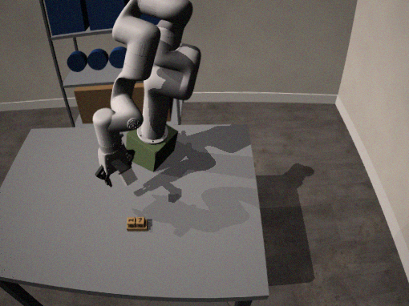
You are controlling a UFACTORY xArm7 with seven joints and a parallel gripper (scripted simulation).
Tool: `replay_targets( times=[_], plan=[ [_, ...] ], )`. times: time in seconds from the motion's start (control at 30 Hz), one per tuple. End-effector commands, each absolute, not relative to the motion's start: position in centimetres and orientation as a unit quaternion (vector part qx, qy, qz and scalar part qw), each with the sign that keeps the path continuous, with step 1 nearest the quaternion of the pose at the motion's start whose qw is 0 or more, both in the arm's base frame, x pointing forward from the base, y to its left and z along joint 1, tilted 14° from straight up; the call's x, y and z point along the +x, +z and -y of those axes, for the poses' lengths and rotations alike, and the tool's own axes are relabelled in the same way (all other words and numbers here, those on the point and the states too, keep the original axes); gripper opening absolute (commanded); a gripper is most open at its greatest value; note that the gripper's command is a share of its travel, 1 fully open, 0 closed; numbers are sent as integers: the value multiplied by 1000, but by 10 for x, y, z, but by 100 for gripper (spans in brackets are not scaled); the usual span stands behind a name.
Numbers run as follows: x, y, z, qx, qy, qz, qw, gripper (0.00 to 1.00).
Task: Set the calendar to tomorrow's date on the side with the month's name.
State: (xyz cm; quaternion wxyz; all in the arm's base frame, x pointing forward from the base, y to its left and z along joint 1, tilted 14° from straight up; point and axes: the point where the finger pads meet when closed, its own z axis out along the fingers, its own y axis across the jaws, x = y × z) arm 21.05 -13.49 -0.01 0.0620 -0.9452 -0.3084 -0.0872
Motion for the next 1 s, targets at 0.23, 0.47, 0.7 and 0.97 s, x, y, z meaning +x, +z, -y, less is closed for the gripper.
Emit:
replay_targets(
  times=[0.23,0.47,0.7,0.97],
  plan=[
    [199,-4,134,-902,-114,413,53,100],
    [198,-4,134,-897,-115,424,52,100],
    [198,-5,134,-897,-115,424,52,100],
    [199,-11,133,-897,-115,424,52,100]
  ],
)
